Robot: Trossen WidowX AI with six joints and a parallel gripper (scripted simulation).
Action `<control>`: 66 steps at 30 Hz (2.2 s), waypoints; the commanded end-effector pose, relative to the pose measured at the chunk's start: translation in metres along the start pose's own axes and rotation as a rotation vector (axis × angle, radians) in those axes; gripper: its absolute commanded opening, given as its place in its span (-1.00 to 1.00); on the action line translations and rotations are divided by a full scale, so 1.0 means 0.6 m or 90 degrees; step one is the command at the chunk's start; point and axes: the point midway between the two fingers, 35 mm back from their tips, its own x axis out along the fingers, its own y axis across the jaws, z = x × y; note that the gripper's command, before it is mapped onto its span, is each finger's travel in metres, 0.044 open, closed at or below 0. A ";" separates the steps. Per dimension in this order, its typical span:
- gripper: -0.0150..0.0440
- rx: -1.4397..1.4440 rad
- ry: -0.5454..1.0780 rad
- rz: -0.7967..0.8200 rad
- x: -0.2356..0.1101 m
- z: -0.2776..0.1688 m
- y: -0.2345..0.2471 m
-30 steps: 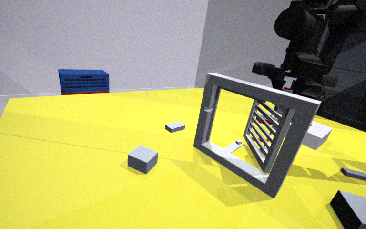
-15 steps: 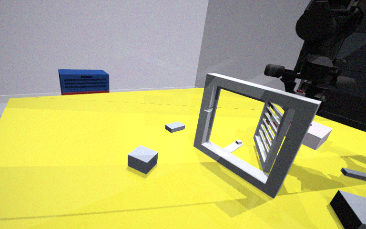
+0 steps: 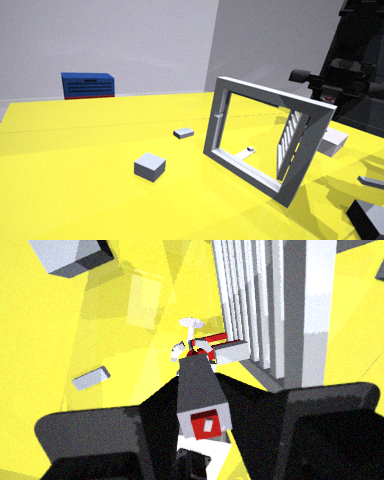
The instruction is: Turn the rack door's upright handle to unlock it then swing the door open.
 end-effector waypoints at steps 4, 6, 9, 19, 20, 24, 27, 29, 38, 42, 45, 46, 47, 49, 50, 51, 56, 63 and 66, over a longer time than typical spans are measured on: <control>-0.43 0.063 -0.004 -0.003 -0.001 0.006 0.016; -0.43 0.080 -0.004 -0.002 -0.001 0.008 0.022; -0.43 0.105 -0.004 -0.002 -0.001 0.010 0.032; -0.43 0.187 -0.004 -0.001 -0.001 0.022 0.061; -0.43 0.196 -0.004 -0.001 -0.001 0.024 0.064; -0.43 0.229 -0.004 0.000 -0.001 0.029 0.076; -0.43 0.247 -0.004 0.000 -0.001 0.032 0.083; -0.43 0.248 -0.004 0.000 -0.001 0.032 0.083; -0.43 0.248 -0.004 0.000 -0.001 0.032 0.083; -0.25 0.248 -0.004 0.000 -0.001 0.032 0.083; 0.02 0.248 -0.004 0.000 -0.001 0.032 0.083; 0.10 0.248 -0.004 0.000 -0.001 0.032 0.083; 0.19 0.248 -0.004 0.000 -0.001 0.032 0.083; 0.37 0.248 -0.004 0.000 -0.001 0.032 0.083; 0.46 0.248 -0.004 0.000 -0.001 0.032 0.083; 0.49 0.248 -0.004 0.000 -0.001 0.032 0.083; 0.49 0.248 -0.004 0.000 -0.008 0.033 0.083; 0.49 0.248 -0.004 0.000 -0.022 0.034 0.084; 0.49 0.248 -0.004 0.000 -0.028 0.034 0.084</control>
